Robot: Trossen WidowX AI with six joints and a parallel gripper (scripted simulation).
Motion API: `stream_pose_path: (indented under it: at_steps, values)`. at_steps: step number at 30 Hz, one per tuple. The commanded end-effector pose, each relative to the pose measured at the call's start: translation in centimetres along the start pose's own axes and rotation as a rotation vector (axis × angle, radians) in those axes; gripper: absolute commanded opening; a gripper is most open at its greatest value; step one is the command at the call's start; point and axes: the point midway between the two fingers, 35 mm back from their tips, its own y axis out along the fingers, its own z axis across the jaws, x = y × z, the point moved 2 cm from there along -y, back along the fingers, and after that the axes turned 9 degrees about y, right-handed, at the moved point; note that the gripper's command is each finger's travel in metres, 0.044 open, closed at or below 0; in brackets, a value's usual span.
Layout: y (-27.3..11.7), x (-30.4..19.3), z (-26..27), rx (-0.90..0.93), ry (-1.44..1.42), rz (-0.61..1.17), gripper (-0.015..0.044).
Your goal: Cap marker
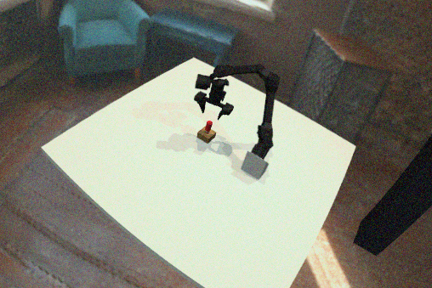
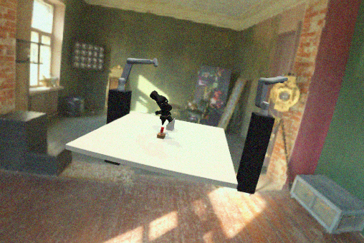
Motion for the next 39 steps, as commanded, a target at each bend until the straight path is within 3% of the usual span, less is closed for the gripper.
stream_pose_path:
  at_steps: [1,13,39]
  values:
    - [0.0,0.0,-0.1,-0.004,-0.242,0.002,0.0309]
    - [0.7,-0.1,-0.3,-0.004,-1.352,0.002,0.0000]
    - [1.8,-0.1,-0.3,-0.004,-1.412,0.002,0.0000]
